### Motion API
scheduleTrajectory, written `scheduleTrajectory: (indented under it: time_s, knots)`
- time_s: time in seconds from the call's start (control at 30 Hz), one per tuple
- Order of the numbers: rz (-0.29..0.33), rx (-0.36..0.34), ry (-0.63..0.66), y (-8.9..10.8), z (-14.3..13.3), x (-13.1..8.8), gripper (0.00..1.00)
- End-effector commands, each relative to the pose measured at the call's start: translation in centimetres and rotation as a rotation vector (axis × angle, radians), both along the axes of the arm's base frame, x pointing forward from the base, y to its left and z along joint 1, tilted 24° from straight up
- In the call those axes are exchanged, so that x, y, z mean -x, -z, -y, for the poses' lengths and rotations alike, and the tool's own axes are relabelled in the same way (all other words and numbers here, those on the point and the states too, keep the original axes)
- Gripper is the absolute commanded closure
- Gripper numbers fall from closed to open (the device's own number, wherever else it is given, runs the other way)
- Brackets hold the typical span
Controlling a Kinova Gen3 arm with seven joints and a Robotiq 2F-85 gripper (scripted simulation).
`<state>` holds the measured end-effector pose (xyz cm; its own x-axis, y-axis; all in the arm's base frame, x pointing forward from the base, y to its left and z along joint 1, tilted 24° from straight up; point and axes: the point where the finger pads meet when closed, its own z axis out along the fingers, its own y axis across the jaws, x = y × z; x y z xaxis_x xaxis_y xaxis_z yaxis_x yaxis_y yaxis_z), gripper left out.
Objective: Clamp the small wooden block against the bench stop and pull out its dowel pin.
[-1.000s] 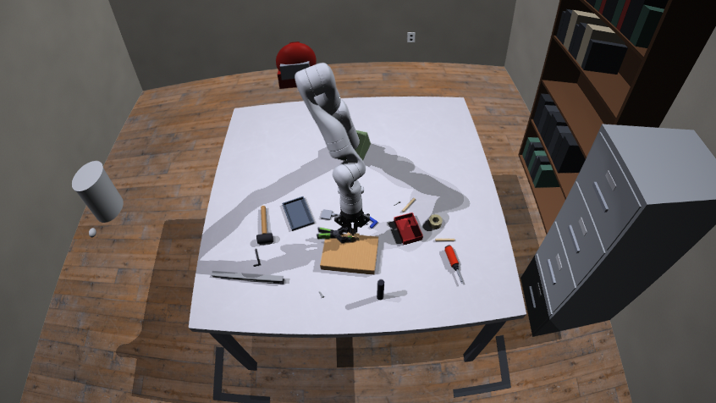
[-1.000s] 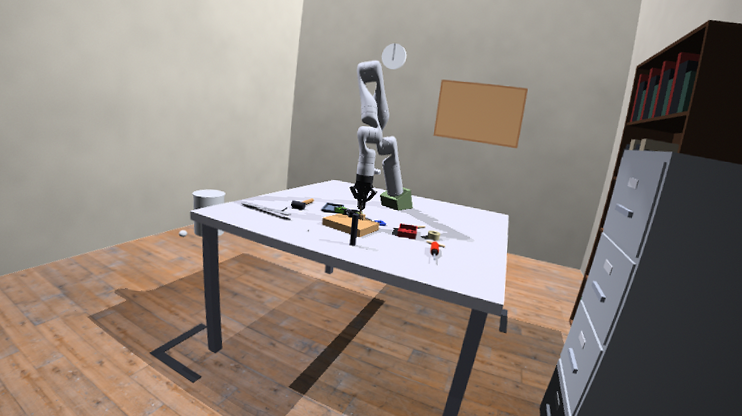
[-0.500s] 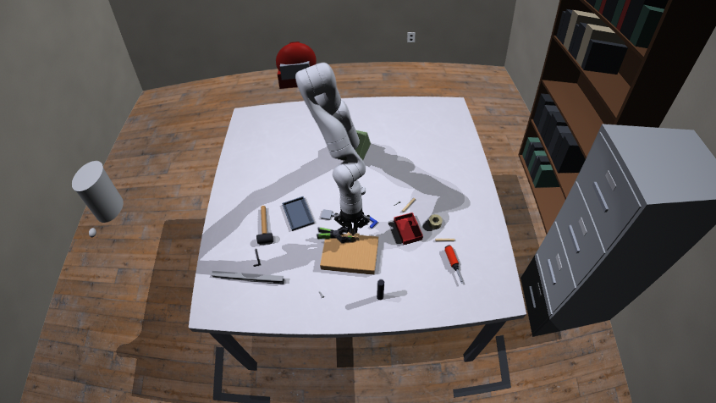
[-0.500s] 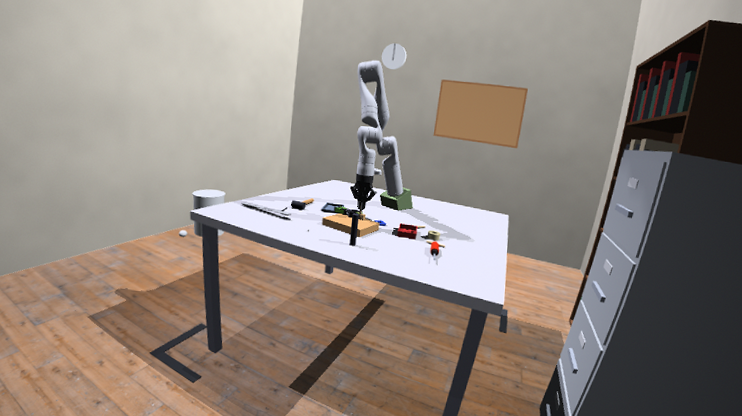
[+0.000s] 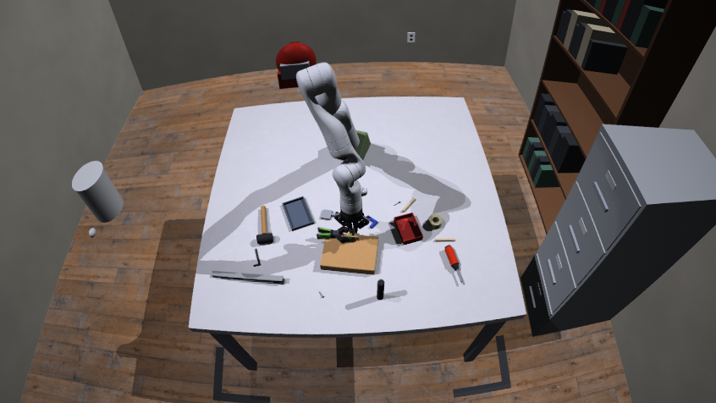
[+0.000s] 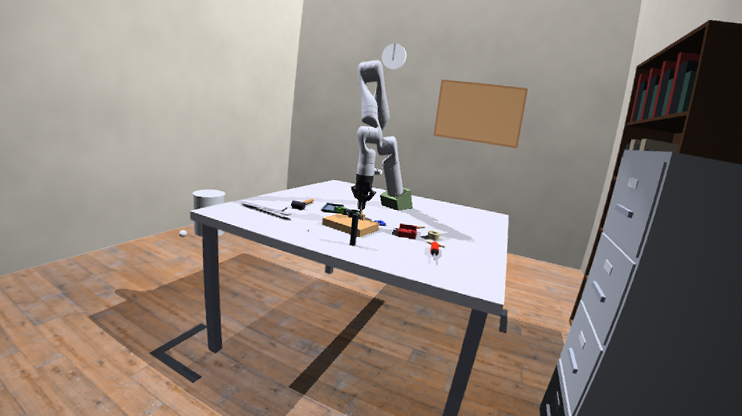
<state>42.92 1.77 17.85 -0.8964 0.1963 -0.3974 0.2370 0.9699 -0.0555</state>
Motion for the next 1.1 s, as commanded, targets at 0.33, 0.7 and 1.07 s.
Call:
scheduleTrajectory:
  time_s: [0.33, 0.7, 1.07]
  knots:
    - [0.015, -0.032, 0.077, -0.08, -0.05, -0.04, 0.9]
    - [0.027, -0.063, 0.153, -0.09, -0.05, -0.04, 0.9]
    - [0.036, -0.089, 0.215, -0.1, -0.05, -0.04, 0.9]
